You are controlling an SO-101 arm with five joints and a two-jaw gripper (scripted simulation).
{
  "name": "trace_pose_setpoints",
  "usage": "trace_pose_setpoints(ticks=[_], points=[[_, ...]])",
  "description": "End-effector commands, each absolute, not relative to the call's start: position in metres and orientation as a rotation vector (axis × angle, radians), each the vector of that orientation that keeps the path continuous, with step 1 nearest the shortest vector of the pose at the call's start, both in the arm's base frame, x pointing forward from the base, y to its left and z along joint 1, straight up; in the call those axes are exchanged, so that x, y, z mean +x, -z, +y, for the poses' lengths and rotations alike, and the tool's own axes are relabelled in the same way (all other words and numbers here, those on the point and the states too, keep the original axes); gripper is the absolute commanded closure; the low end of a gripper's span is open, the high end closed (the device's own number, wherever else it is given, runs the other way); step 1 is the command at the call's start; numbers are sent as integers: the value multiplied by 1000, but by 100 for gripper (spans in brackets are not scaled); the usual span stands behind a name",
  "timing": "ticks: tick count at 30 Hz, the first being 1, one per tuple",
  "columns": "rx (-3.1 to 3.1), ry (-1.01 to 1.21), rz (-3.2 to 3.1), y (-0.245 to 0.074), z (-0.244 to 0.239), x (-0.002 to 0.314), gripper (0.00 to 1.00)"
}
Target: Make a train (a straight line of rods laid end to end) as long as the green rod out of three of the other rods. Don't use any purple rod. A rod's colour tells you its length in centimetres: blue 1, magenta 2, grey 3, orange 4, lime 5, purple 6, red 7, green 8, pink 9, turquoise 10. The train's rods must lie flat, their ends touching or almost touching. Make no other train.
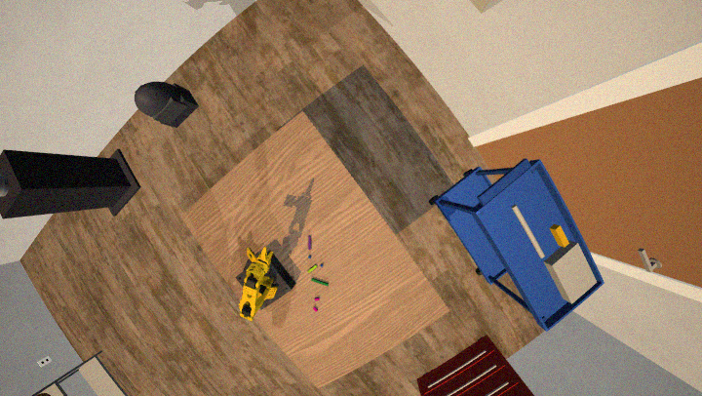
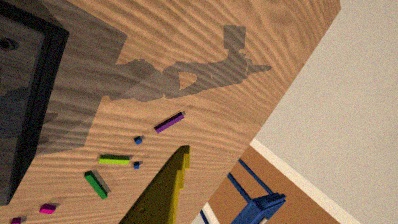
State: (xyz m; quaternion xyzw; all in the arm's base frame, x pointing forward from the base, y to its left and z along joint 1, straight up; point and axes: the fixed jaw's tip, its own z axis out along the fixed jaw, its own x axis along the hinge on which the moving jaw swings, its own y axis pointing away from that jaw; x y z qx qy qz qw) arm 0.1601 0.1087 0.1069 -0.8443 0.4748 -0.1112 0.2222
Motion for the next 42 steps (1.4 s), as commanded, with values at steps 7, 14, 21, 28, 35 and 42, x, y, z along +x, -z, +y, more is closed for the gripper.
trace_pose_setpoints(ticks=[7, 14, 21, 28, 35, 42], points=[[-2343, 303, 1309, -104, 108, 159, 0], [-2351, 290, 1328, -100, 108, 158, 0], [-2359, 278, 1348, -95, 107, 157, 0], [-2340, 297, 1342, -102, 104, 158, 0], [-2313, 298, 1502, -101, 76, 149, 0], [-2269, 290, 1675, -98, 49, 134, 0]])
